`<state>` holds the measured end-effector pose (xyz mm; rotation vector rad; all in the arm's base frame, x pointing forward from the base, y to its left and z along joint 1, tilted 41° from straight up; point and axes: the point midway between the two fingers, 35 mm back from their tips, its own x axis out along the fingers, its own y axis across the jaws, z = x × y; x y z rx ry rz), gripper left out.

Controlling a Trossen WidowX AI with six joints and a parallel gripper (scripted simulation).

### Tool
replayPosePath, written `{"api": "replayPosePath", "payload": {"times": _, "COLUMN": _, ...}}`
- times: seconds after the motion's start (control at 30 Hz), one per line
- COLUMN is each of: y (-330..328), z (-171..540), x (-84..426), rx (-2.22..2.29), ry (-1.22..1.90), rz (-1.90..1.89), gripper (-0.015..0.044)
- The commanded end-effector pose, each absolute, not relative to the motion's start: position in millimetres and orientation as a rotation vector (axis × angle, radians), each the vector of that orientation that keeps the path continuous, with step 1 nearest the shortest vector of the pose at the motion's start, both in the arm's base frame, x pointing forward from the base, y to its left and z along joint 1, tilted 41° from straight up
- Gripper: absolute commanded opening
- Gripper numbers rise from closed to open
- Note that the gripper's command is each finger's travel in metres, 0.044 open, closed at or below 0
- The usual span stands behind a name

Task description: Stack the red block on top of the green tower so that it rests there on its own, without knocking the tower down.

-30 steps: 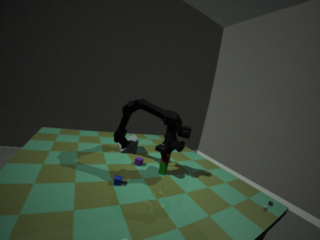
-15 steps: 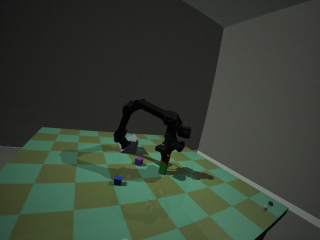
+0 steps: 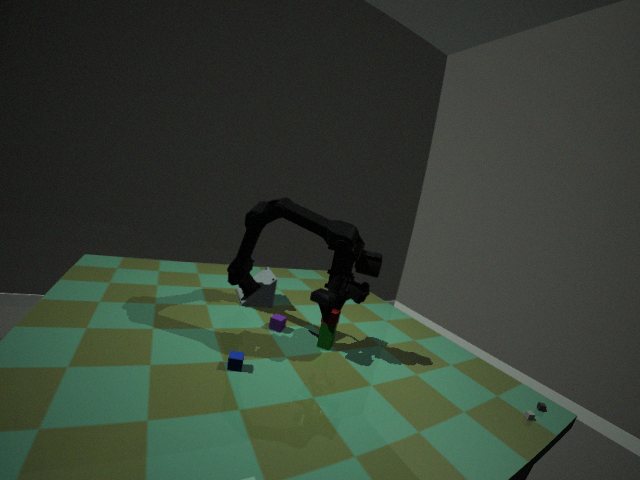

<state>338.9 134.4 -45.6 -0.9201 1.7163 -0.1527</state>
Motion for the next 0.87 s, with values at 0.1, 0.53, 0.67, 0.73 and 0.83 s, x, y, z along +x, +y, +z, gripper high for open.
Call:
{"api": "replayPosePath", "payload": {"times": 0.1, "y": 134.1, "z": -46.1, "x": 338.7, "rx": -0.921, "ry": 1.717, "rz": -0.153, "gripper": 0.0440}}
{"api": "replayPosePath", "payload": {"times": 0.53, "y": 134.1, "z": -46.1, "x": 338.7, "rx": -0.921, "ry": 1.717, "rz": -0.153, "gripper": 0.0440}}
{"api": "replayPosePath", "payload": {"times": 0.67, "y": 134.1, "z": -46.1, "x": 338.7, "rx": -0.921, "ry": 1.717, "rz": -0.153, "gripper": 0.0440}}
{"api": "replayPosePath", "payload": {"times": 0.73, "y": 134.1, "z": -46.1, "x": 338.7, "rx": -0.921, "ry": 1.717, "rz": -0.153, "gripper": 0.0440}}
{"api": "replayPosePath", "payload": {"times": 0.83, "y": 134.1, "z": -46.1, "x": 338.7, "rx": -0.921, "ry": 1.717, "rz": -0.153, "gripper": 0.0440}}
